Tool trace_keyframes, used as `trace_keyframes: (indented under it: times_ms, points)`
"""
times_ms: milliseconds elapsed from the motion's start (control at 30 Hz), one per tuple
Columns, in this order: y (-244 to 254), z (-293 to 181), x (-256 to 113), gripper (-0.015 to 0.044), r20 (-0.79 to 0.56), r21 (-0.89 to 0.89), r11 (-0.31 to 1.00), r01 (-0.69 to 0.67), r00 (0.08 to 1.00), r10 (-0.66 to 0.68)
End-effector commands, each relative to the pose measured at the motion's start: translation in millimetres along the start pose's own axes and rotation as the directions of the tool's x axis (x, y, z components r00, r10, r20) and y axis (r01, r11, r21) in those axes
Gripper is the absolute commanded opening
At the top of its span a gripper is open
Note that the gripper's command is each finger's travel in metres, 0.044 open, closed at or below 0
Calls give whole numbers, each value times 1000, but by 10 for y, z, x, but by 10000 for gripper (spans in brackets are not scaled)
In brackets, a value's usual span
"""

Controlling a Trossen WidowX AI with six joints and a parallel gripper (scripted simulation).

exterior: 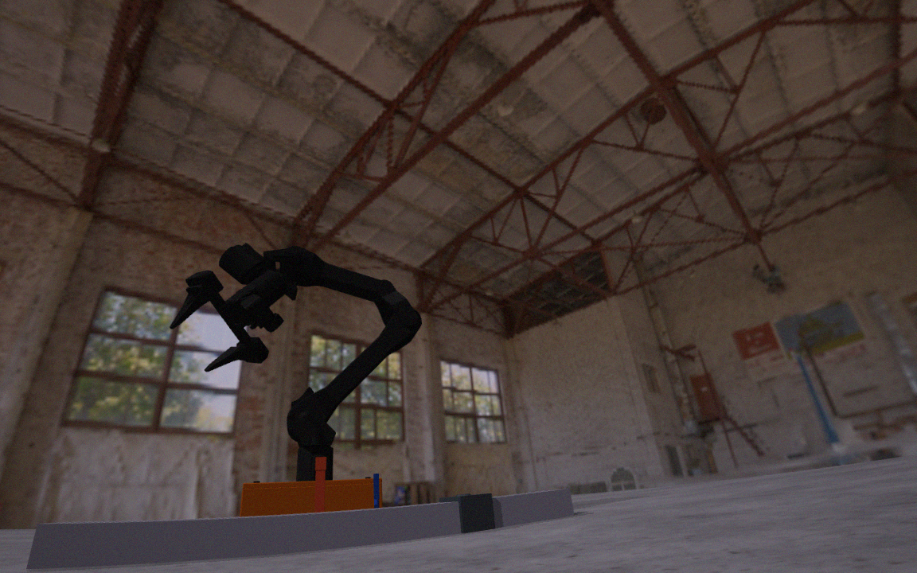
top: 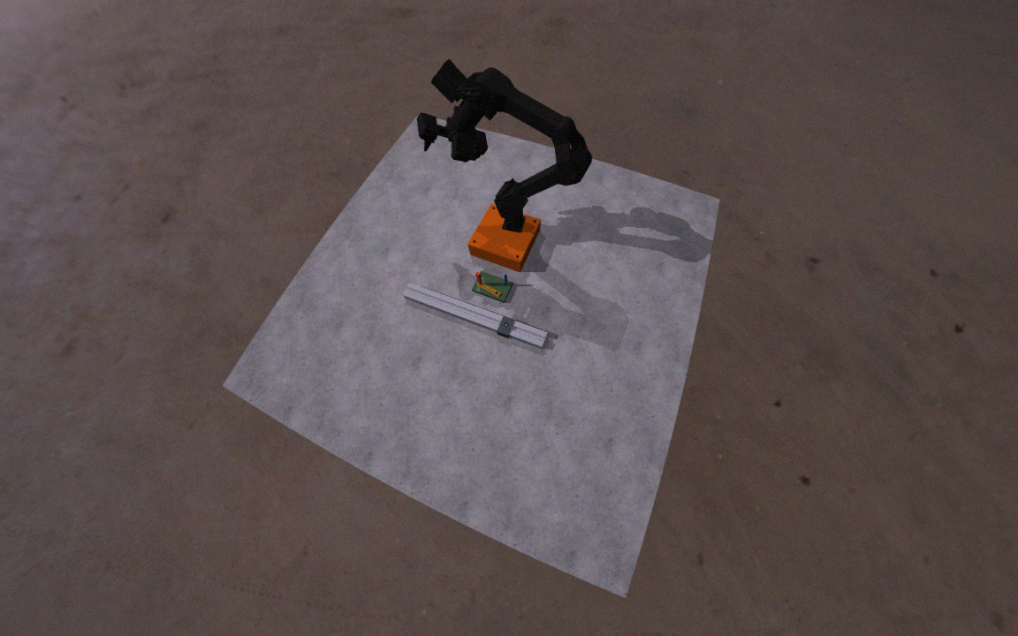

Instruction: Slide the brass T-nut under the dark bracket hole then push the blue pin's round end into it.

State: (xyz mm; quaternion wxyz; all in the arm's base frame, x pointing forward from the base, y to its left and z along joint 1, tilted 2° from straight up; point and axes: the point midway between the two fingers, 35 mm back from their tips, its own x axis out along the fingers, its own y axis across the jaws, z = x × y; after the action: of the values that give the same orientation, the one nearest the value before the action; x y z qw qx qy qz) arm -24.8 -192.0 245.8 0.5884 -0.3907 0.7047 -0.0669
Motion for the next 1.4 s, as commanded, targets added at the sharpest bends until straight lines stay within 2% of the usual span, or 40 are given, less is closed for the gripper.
trace_keyframes:
  times_ms: [0, 200, 400, 600, 767, 867, 1100, 1367]
  points:
    - [-200, 406, 216, 440, 200, -68, 997, -22, 979, 35]
    - [-358, 1082, 365, 440, 413, -186, 982, -45, 903, 119]
    - [-326, 1787, 398, 440, 529, -351, 930, -108, 796, 292]
    - [-116, 2439, 338, 440, 535, -511, 842, -172, 704, 468]
    - [221, 2934, 176, 440, 473, -672, 712, -203, 622, 624]
    - [356, 3049, 108, 440, 443, -716, 666, -209, 601, 665]
    - [361, 3053, 117, 440, 443, -716, 666, -209, 601, 665]
    - [644, 3197, 500, 440, 443, -716, 666, -209, 601, 665]
